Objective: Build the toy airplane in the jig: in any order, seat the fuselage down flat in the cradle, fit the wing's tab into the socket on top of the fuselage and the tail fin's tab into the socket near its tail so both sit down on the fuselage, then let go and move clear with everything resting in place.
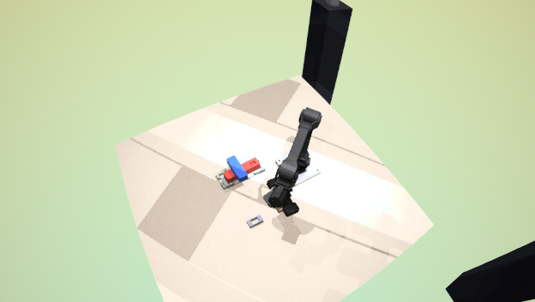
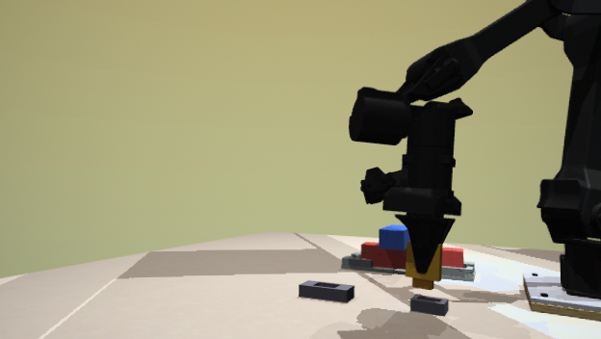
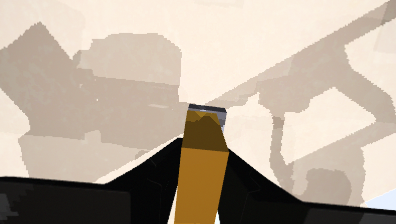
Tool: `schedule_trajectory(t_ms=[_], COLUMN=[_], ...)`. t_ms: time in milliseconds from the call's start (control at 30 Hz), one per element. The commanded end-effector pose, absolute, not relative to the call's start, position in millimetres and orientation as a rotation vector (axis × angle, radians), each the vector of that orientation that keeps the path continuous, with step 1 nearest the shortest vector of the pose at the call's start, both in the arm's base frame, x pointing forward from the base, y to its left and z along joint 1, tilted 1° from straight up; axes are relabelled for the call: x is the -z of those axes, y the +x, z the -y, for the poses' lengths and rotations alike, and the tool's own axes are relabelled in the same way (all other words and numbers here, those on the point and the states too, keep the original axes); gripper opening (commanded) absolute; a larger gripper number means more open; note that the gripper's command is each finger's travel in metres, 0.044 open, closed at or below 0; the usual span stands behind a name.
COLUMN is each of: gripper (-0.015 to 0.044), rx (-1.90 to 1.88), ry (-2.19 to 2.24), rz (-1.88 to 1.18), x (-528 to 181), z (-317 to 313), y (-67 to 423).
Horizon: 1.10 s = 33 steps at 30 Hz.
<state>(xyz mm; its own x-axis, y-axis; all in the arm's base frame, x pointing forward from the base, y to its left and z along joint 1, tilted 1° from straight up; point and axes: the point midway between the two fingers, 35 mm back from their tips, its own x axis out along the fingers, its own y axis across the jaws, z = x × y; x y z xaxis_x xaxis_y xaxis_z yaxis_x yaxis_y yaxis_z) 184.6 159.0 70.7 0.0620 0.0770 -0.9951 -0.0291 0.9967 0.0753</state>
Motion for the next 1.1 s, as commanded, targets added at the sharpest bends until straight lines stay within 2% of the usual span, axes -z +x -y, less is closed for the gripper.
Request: schedule_trajectory(t_ms=[0, 1067], gripper=[0.0, 0.0], rx=[-0.086, -0.05], ry=[0.037, -0.004], rz=[-1.505, -1.555], x=[-84.9, -176.6], z=[-160.5, -148.1], y=[186.0, 170.4])
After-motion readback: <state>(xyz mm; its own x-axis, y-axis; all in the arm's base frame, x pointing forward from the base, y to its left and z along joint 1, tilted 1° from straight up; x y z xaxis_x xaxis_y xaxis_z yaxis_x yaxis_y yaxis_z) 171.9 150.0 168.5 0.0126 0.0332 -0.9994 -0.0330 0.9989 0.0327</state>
